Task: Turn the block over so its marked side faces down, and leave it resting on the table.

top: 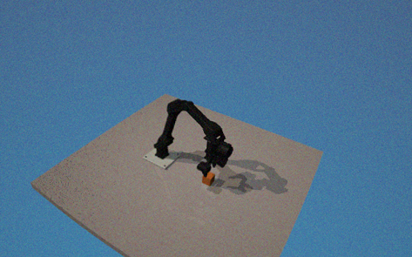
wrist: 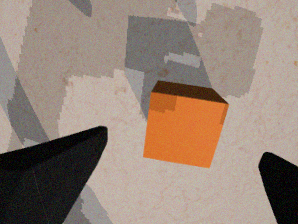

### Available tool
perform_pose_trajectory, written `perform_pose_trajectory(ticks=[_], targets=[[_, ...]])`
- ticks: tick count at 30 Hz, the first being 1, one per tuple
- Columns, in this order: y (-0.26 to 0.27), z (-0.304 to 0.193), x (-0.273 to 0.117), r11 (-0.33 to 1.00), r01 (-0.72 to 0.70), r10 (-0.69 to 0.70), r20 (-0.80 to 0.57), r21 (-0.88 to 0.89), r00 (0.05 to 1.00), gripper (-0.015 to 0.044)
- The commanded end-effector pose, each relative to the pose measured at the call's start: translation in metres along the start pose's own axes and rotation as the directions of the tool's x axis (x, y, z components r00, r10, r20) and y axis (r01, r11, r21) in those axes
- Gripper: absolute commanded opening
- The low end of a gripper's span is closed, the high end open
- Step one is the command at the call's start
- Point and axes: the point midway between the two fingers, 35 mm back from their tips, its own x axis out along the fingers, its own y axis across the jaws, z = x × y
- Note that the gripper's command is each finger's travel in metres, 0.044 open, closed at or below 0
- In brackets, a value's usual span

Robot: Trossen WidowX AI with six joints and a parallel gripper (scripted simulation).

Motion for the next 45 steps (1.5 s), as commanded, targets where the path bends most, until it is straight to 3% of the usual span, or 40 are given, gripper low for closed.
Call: perform_pose_trajectory(ticks=[1, 30, 38, 45], targets=[[0.0, -0.002, 0.008, 1.0, 0.001, -0.001, -0.017, 0.004, 1.0, 0.044], [0.0, -0.003, 0.044, 1.0, 0.001, -0.001, -0.017, 0.004, 1.0, 0.044], [0.0, -0.003, 0.044, 1.0, 0.001, -0.001, -0.017, 0.004, 1.0, 0.023], [0.0, -0.003, 0.044, 1.0, 0.001, -0.001, -0.017, 0.004, 1.0, 0.0183]])
